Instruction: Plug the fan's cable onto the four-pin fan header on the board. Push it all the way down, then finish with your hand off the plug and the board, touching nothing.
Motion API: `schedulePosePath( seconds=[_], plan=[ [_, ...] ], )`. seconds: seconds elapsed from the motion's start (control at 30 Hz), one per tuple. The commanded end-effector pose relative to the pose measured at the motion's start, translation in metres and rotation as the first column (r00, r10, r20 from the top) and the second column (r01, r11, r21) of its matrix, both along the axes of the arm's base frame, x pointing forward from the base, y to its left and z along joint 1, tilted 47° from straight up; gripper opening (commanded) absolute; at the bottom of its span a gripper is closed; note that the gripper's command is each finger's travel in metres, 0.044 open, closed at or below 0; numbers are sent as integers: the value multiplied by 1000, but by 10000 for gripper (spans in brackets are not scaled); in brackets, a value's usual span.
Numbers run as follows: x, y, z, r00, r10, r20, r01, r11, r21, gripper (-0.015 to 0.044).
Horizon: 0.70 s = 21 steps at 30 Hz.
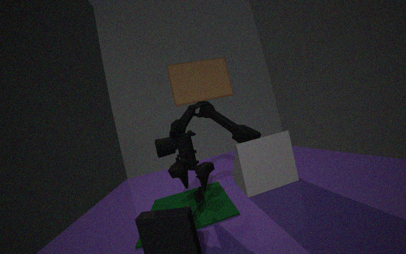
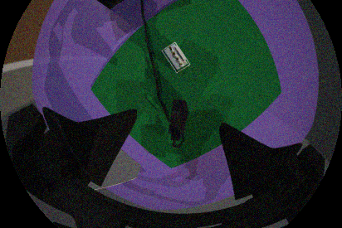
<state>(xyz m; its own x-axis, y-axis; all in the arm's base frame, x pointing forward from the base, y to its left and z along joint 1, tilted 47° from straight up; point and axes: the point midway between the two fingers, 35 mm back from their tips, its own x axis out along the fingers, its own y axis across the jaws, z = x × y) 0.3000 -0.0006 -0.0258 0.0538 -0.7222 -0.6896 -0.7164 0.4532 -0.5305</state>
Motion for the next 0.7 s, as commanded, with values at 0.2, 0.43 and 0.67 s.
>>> schedulePosePath(
  seconds=[0.2, 0.43, 0.67],
  plan=[
    [-1, -14, -12, 1000, 2, -9, -2, 1000, -8, 440],
    [0, -22, -19, 1000, 2, -9, -2, 1000, -9, 440],
    [-1, -30, -26, 1000, 2, -9, -2, 1000, -11, 440]
  ],
)
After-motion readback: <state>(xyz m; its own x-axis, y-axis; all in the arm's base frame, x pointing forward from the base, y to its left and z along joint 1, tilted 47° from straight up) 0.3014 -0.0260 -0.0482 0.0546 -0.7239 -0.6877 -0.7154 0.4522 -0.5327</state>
